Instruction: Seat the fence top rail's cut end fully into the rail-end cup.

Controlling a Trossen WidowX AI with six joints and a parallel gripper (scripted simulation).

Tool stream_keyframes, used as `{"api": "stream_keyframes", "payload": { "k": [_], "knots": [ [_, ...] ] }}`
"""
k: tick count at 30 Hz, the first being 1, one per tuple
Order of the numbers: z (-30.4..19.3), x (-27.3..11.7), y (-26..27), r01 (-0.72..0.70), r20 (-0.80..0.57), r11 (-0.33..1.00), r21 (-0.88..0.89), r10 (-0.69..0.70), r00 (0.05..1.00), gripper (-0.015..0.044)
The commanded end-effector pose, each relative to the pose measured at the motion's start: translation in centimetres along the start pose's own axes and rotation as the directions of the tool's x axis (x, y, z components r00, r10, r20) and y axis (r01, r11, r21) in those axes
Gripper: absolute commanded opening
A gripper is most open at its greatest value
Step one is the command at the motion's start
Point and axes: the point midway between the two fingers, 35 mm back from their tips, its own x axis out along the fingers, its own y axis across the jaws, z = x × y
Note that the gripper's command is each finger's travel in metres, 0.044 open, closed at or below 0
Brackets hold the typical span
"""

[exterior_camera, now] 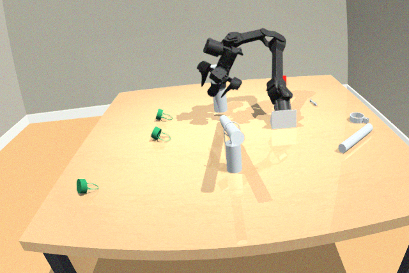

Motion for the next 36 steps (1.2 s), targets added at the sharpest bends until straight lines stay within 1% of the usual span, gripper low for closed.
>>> {"api": "stream_keyframes", "payload": {
  "k": [1,18,31,34,36],
  "knots": [
    [0.0,0.7,0.2,-0.003,0.001,1.0,-0.008,0.003,1.0,0.044],
    [-0.5,3.3,0.1,0.008,-0.01,1.0,-0.008,-0.008,1.0,0.044],
    [-0.5,3.3,0.1,0.008,-0.011,1.0,-0.008,-0.008,1.0,0.0099],
    [-0.5,3.3,0.1,0.008,-0.011,1.0,-0.008,-0.008,1.0,0.0079],
    [-0.5,3.2,0.2,0.007,-0.005,1.0,-0.018,-0.008,1.0,0.0026]
  ]
}}
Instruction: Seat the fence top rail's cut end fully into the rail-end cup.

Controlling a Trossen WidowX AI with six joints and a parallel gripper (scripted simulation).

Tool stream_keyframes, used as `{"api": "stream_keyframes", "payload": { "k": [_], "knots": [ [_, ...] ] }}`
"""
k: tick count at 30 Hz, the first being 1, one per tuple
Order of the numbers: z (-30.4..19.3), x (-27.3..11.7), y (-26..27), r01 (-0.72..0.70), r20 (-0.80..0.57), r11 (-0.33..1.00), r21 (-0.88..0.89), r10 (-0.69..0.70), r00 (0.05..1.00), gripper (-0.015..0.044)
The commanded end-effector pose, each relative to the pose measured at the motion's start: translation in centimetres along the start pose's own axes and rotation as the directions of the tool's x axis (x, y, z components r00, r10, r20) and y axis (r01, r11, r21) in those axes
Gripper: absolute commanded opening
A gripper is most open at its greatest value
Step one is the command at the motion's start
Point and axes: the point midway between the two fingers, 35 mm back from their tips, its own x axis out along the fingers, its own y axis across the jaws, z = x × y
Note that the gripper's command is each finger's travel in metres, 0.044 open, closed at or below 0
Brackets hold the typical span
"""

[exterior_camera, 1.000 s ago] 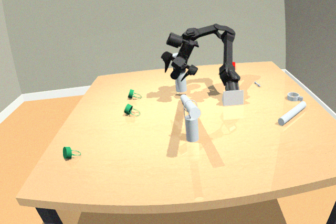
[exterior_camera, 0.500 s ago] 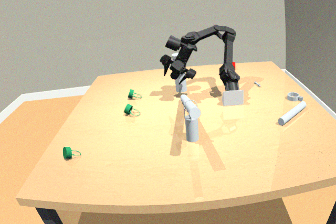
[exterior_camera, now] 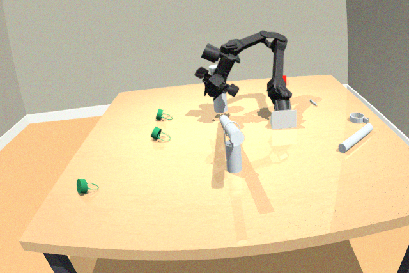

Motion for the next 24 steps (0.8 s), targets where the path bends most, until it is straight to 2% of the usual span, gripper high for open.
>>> {"api": "stream_keyframes", "payload": {
  "k": [1,24],
  "knots": [
    [0.0,-0.1,0.2,0.0,0.012,1.0,-0.022,0.001,1.0,0.0],
    [-0.2,-0.9,1.6,0.008,0.102,0.984,-0.179,0.01,0.995,0.0]
  ]
}}
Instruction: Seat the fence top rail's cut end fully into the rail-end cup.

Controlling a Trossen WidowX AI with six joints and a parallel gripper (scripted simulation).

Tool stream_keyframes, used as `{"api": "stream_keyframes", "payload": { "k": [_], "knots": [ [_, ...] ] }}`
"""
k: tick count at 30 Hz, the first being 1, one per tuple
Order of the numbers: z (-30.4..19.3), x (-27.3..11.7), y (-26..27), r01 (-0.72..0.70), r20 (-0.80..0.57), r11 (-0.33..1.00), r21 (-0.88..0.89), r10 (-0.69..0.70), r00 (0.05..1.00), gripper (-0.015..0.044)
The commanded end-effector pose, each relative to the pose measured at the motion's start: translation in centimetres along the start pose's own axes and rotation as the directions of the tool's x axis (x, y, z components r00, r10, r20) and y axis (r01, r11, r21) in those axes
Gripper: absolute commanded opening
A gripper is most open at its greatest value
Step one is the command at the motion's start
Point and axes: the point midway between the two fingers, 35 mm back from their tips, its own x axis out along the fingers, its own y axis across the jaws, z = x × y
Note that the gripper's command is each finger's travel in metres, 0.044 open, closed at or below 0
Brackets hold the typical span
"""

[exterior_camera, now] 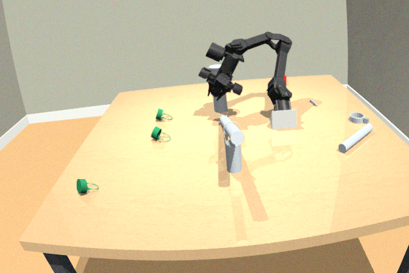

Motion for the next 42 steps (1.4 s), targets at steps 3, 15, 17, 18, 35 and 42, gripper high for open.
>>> {"api": "stream_keyframes", "payload": {
  "k": [3,15,17,18,35,42],
  "knots": [
    [0.0,-0.2,0.4,-0.001,0.024,0.999,-0.044,0.002,1.0,0.0],
    [-0.1,-0.7,1.2,0.003,0.074,0.991,-0.132,0.006,0.997,0.0],
    [-0.1,-0.7,1.3,0.004,0.076,0.991,-0.135,0.007,0.997,0.0],
    [-0.1,-0.7,1.3,0.004,0.079,0.99,-0.141,0.007,0.997,0.0],
    [-0.1,-0.9,1.6,0.007,0.099,0.985,-0.175,0.011,0.995,0.0],
    [-0.1,-0.8,1.5,0.006,0.092,0.987,-0.162,0.009,0.996,0.0]
  ]
}}
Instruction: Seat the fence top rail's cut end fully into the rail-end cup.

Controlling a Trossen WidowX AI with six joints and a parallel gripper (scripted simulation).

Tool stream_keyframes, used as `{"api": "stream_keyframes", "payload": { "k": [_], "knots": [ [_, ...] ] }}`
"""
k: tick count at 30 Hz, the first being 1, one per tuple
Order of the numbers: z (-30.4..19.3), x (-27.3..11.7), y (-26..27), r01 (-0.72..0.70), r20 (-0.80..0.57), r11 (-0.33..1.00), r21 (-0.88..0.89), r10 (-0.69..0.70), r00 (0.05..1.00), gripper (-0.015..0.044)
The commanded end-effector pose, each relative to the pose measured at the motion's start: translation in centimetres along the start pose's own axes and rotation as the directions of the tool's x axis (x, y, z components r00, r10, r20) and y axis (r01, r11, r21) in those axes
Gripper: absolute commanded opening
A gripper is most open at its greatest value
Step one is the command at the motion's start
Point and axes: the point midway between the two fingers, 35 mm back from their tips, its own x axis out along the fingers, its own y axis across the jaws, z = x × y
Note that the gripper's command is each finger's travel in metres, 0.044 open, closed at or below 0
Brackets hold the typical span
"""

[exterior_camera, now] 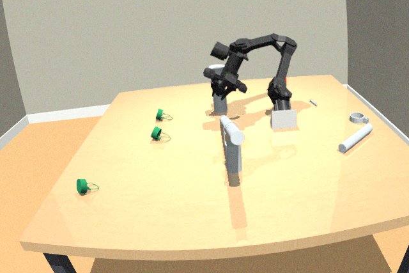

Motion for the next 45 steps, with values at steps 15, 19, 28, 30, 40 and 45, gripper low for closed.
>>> {"api": "stream_keyframes", "payload": {
  "k": [15,19,28,30,40,45],
  "knots": [
    [0.0,0.0,0.0,0.0,-0.001,1.0,0.001,0.0,1.0,0.0131],
    [0.0,0.0,0.0,0.0,-0.001,1.0,0.001,0.0,1.0,0.0236],
    [1.5,-1.1,-0.8,-0.004,0.01,1.0,0.002,0.004,1.0,0.044],
    [1.9,-1.5,-1.0,-0.004,0.012,1.0,0.001,0.004,1.0,0.044],
    [4.0,-3.4,-2.0,0.0,0.009,1.0,-0.002,0.0,1.0,0.044],
    [5.0,-4.0,-2.6,-0.004,0.033,0.987,0.162,-0.001,0.999,0.044]
  ]
}}
